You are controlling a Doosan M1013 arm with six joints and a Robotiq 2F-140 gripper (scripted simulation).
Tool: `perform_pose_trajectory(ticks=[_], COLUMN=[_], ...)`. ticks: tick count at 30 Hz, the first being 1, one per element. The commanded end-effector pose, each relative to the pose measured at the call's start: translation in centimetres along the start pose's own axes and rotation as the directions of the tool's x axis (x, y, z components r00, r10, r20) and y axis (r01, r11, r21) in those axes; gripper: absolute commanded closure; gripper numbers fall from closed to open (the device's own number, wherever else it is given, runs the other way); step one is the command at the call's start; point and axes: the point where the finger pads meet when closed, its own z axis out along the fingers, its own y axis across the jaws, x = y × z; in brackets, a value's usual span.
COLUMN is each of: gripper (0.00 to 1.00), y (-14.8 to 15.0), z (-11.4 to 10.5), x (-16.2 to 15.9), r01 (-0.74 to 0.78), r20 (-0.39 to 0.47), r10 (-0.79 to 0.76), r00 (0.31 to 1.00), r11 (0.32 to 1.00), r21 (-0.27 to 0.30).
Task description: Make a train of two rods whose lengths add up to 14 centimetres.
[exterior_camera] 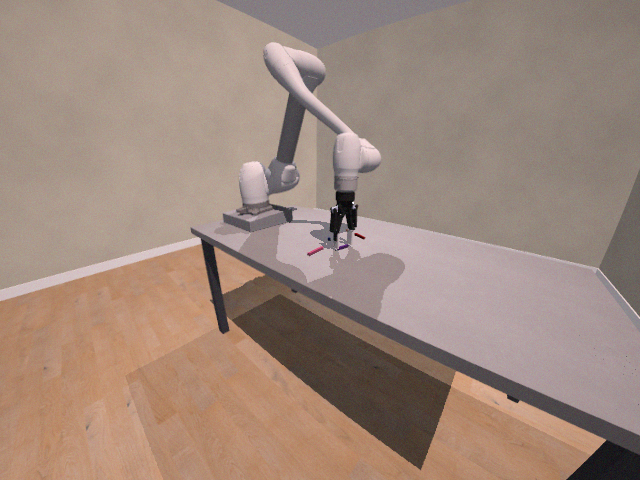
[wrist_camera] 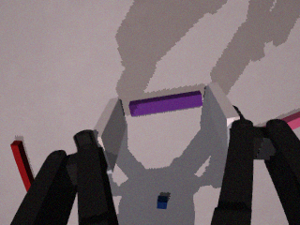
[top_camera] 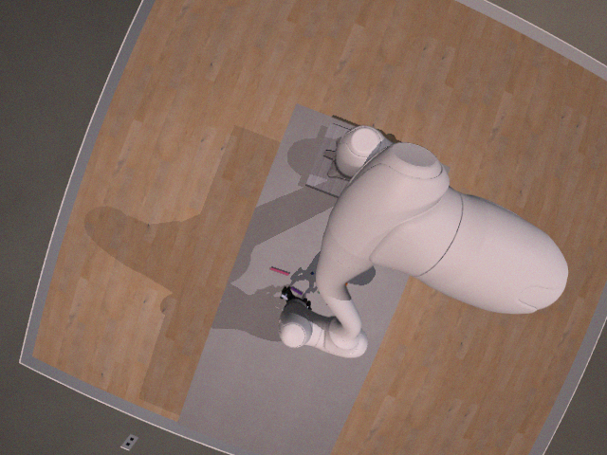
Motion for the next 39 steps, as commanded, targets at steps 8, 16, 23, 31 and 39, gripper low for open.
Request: perform_pose_trajectory(ticks=[8, 16, 23, 31, 39], gripper=[0.52, 0.52, 0.52, 0.00, 0.00], y=[0.0, 0.0, 0.0, 0.0, 0.0], z=[-3.6, -7.1, -8.3, -8.3, -8.3], x=[0.0, 0.0, 0.0, 0.0, 0.0], r01=[0.000, 0.000, 0.000, 0.000, 0.000], r20=[0.000, 0.000, 0.000, 0.000, 0.000], r10=[0.000, 0.000, 0.000, 0.000, 0.000], r00=[1.000, 1.000, 1.000, 1.000, 1.000], r11=[1.000, 1.000, 1.000, 1.000, 1.000], r21=[0.000, 0.000, 0.000, 0.000, 0.000])
